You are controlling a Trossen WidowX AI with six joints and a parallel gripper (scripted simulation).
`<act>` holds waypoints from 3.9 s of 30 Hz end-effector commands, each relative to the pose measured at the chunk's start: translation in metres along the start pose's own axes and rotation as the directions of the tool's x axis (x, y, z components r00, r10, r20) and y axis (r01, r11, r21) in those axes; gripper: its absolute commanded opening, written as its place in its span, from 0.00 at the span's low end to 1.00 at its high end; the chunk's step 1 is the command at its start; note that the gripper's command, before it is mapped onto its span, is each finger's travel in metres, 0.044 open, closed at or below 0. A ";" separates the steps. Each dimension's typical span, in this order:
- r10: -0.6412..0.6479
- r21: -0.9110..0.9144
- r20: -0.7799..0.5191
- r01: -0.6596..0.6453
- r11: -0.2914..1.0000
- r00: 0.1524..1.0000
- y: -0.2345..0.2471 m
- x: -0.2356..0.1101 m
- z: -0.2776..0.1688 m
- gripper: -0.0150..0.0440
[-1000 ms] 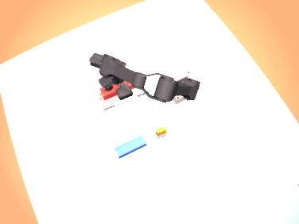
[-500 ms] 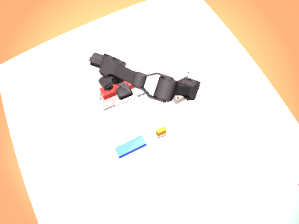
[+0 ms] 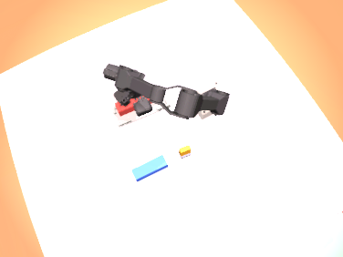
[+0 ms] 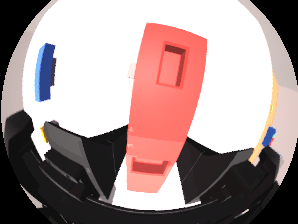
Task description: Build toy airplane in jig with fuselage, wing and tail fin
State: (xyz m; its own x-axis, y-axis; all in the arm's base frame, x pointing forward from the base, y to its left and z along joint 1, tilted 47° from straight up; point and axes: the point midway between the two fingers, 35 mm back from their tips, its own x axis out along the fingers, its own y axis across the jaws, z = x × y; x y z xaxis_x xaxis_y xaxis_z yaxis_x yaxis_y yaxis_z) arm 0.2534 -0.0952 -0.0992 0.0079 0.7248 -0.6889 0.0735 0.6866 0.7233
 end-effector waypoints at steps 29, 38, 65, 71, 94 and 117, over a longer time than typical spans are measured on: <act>0.002 0.000 -0.002 -0.002 1.000 1.000 0.000 0.021 -0.001 0.53; 0.002 0.000 -0.002 -0.002 1.000 1.000 0.000 0.021 -0.001 0.93; 0.000 -0.047 0.001 0.000 0.999 1.000 -0.004 -0.087 0.003 1.00; -0.017 -0.065 -0.004 0.016 0.998 1.000 0.023 -0.087 0.020 1.00; 0.013 -0.048 0.001 -0.013 0.999 1.000 0.264 -0.066 0.065 1.00; 0.014 -0.048 0.002 -0.014 0.999 1.000 0.265 -0.003 0.065 1.00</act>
State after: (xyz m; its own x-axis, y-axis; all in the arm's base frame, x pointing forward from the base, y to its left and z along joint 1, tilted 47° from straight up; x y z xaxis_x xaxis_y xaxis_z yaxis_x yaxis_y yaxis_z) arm 0.3387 0.0773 0.0948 0.0130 0.7320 -0.6812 0.0212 0.6809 0.7321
